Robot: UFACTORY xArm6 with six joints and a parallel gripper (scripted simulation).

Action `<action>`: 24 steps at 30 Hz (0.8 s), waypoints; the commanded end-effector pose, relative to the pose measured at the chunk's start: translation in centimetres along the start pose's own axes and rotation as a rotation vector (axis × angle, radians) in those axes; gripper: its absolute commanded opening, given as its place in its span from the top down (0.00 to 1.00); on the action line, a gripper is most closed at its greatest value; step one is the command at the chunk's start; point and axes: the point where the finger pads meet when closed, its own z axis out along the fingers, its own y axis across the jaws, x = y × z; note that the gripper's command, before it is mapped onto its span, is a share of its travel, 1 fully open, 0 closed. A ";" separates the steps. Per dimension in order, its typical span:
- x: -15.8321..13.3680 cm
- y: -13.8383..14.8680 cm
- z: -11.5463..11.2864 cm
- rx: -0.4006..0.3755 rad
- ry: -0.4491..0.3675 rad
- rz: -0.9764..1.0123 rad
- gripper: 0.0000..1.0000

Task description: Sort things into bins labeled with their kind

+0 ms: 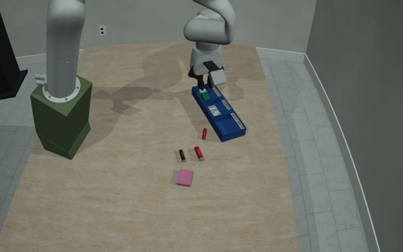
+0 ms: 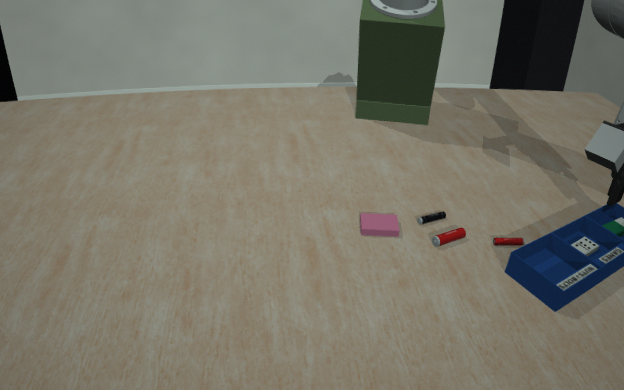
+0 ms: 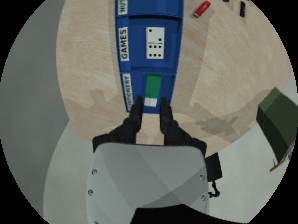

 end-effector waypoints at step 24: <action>12.7 8.0 -1.1 0.001 0.000 0.569 0.44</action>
